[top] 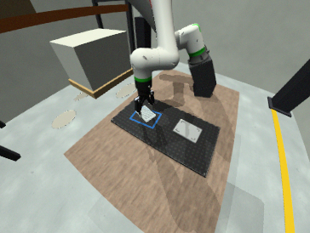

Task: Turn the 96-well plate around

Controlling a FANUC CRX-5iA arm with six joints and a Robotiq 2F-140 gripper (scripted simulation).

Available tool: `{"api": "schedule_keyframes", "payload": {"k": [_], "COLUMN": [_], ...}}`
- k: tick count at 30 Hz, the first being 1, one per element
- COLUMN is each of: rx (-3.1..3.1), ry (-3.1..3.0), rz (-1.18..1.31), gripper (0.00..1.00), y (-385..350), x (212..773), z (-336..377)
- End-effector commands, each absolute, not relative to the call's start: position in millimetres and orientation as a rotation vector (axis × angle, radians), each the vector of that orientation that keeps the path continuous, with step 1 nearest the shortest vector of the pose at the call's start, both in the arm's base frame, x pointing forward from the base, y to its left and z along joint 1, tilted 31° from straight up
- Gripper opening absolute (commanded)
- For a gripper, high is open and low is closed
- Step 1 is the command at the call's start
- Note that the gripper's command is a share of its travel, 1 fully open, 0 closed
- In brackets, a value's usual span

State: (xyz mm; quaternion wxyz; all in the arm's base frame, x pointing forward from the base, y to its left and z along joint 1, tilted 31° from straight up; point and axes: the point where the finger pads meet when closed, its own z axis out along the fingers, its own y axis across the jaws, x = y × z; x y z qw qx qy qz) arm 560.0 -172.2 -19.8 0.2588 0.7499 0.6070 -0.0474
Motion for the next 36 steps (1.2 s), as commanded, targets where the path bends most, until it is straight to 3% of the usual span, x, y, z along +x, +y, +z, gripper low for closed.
{"api": "schedule_keyframes", "payload": {"k": [1, 36], "rx": [2.032, 2.032], "ry": [1.645, 1.645], "rz": [-0.128, -0.128], "gripper": [0.0, 0.0], "y": [-173.3, -182.5], "x": [560.8, 565.8], "z": [-21.9, -39.7]}}
